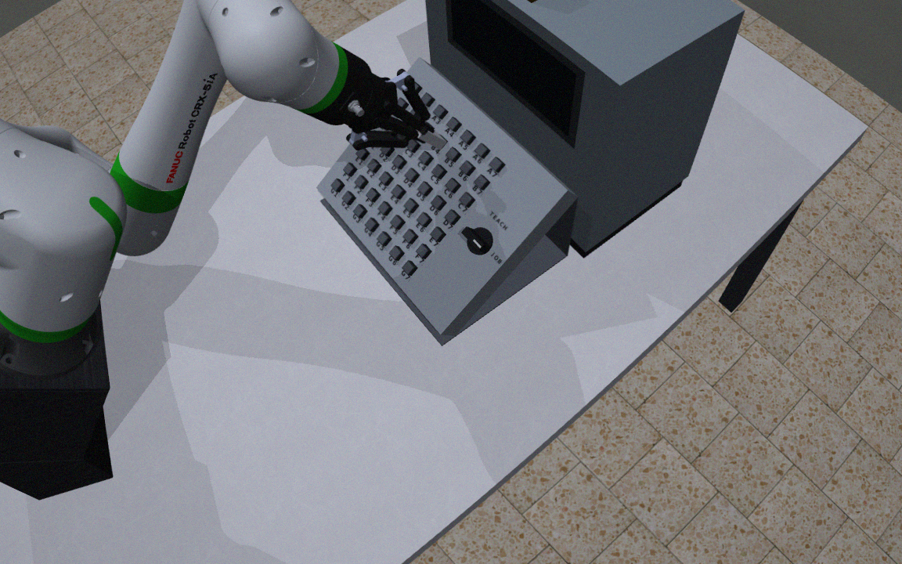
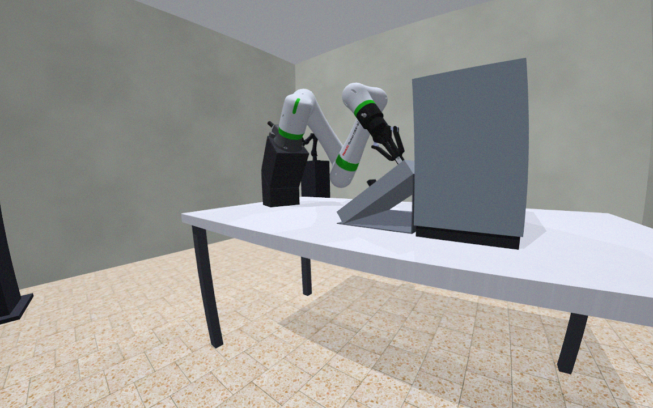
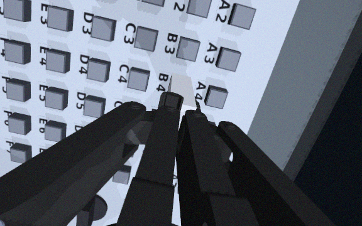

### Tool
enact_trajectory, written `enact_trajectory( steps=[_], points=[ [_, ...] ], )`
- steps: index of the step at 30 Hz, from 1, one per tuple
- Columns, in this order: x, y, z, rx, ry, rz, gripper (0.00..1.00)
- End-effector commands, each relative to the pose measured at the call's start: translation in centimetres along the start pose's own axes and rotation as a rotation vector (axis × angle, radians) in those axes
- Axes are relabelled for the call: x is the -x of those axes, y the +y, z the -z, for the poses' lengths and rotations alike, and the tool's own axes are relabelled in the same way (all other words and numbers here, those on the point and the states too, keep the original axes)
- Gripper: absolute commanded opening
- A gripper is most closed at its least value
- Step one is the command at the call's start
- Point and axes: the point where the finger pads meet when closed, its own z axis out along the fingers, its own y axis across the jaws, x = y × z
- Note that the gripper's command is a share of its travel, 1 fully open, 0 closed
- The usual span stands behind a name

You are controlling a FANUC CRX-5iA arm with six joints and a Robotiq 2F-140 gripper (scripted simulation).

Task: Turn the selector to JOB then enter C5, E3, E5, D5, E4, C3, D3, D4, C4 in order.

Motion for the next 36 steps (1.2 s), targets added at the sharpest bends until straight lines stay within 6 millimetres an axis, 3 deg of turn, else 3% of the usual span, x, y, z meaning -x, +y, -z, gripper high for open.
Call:
enact_trajectory(
  steps=[1,36],
  points=[
    [-0.01,0.02,-0.12,0.000,0.000,0.000,0.00],
    [-0.01,0.02,-0.64,0.000,0.000,0.000,0.00]
  ],
)
